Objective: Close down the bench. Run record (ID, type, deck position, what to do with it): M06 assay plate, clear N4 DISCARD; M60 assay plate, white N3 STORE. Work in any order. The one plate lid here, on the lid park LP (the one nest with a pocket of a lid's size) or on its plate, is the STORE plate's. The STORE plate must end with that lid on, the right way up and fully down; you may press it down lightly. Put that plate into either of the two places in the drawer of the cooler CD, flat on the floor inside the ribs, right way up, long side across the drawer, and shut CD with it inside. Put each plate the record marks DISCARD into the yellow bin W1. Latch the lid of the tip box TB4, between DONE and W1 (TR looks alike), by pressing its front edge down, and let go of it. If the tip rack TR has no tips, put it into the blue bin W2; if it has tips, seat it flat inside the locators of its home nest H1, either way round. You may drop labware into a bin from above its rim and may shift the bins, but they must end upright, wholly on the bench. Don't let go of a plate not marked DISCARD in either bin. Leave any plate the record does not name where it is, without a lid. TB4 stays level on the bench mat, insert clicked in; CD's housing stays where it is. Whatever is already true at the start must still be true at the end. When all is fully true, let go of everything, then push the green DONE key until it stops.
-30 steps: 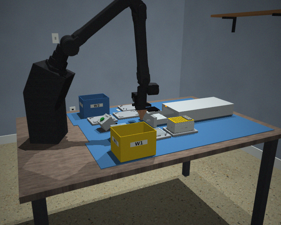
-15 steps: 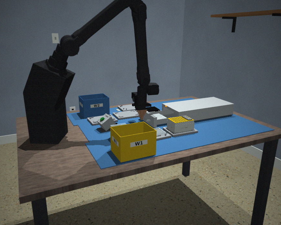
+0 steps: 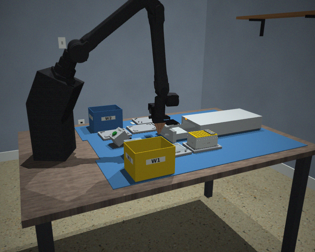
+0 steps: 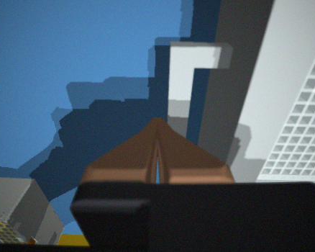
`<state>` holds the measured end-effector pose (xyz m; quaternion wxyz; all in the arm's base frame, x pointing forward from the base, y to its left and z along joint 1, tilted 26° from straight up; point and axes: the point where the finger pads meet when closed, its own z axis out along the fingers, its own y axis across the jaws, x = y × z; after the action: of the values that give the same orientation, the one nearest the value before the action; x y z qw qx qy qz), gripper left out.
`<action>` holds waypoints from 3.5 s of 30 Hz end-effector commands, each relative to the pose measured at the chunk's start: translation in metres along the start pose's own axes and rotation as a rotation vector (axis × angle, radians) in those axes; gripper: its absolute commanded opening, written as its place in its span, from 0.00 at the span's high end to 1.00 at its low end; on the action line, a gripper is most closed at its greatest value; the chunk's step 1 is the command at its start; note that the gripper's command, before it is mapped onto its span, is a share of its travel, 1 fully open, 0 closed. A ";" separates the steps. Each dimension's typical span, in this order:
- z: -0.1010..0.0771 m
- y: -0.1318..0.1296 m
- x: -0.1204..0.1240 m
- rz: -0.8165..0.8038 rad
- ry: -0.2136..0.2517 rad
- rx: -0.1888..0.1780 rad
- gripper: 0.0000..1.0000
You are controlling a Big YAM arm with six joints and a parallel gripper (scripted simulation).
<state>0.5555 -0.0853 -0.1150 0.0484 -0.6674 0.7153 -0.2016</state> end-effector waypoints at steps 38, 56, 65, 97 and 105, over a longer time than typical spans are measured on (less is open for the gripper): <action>-0.003 -0.063 -0.009 0.008 -0.005 0.061 1.00; -0.003 -0.063 -0.009 0.008 -0.005 0.061 1.00; -0.003 -0.061 -0.010 0.003 -0.006 0.040 1.00; -0.006 -0.101 -0.009 0.008 -0.005 0.063 1.00; -0.006 -0.101 -0.009 0.009 -0.005 0.063 1.00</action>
<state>0.6206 -0.0872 -0.0884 0.0517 -0.6668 0.7146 -0.2049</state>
